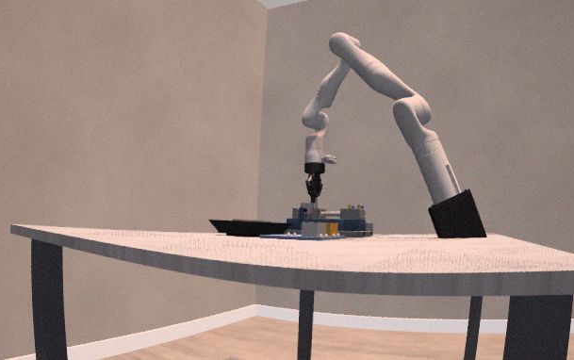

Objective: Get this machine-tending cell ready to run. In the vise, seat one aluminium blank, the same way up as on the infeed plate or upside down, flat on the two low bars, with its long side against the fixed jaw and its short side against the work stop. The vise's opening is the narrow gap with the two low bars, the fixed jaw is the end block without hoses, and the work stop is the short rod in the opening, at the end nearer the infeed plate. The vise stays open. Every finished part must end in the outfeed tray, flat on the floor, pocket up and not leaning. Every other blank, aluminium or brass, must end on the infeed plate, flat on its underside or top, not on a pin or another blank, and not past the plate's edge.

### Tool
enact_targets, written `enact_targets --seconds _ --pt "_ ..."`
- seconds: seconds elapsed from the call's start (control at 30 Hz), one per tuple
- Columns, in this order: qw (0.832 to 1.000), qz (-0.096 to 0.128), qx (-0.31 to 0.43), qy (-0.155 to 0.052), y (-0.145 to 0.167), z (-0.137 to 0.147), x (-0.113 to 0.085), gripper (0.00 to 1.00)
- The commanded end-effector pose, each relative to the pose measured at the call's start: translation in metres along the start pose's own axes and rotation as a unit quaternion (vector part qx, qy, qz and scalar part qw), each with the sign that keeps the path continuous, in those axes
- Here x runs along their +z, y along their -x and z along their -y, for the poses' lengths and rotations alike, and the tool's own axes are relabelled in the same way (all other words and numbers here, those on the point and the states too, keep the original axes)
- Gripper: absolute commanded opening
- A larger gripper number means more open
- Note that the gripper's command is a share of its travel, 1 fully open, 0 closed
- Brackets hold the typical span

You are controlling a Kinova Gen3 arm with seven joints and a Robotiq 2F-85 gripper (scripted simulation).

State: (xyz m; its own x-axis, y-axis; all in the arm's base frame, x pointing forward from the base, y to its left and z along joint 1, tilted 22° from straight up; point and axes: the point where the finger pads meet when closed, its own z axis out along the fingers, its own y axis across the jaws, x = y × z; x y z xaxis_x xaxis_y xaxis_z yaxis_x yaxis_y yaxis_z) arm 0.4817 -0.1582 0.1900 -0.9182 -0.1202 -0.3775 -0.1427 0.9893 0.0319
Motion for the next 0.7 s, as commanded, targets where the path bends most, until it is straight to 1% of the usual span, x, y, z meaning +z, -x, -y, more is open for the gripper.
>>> enact_targets --seconds 0.0,0.67 --pt "1.000 0.003 0.004 -0.002 0.0021 -0.0018 -0.0014 0.00" --pt "1.000 0.002 0.004 -0.001 0.0015 -0.0051 -0.0013 0.00"
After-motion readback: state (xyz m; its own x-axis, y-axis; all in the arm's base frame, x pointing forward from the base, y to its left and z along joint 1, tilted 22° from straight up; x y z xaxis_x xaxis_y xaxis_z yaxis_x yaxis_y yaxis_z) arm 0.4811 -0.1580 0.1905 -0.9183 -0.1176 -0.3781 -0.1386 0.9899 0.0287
